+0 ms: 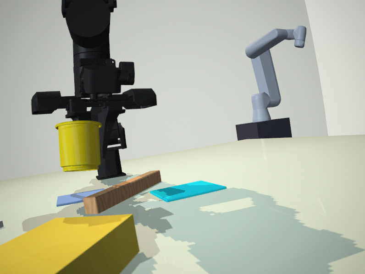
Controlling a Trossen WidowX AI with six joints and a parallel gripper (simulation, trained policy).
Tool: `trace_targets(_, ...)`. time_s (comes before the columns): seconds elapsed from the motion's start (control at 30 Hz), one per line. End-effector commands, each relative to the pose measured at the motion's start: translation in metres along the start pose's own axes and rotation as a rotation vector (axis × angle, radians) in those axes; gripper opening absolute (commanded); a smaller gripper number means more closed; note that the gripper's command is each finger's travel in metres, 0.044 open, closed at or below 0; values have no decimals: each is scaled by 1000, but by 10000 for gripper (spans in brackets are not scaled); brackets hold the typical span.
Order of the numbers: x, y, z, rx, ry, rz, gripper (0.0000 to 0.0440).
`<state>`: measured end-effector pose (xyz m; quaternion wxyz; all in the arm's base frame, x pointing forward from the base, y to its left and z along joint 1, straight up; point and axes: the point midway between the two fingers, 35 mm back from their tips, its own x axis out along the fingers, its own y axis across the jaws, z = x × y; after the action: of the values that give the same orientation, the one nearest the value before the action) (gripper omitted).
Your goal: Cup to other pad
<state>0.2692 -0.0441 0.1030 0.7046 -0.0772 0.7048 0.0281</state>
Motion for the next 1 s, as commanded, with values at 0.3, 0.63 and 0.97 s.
trace_targets(0.3,-23,21,32,-44,-88,-7,16)
trace_targets(0.63,-25,48,56,-80,-148,-9,5)
trace_targets(0.97,-18,80,74,-115,-187,-3,0)
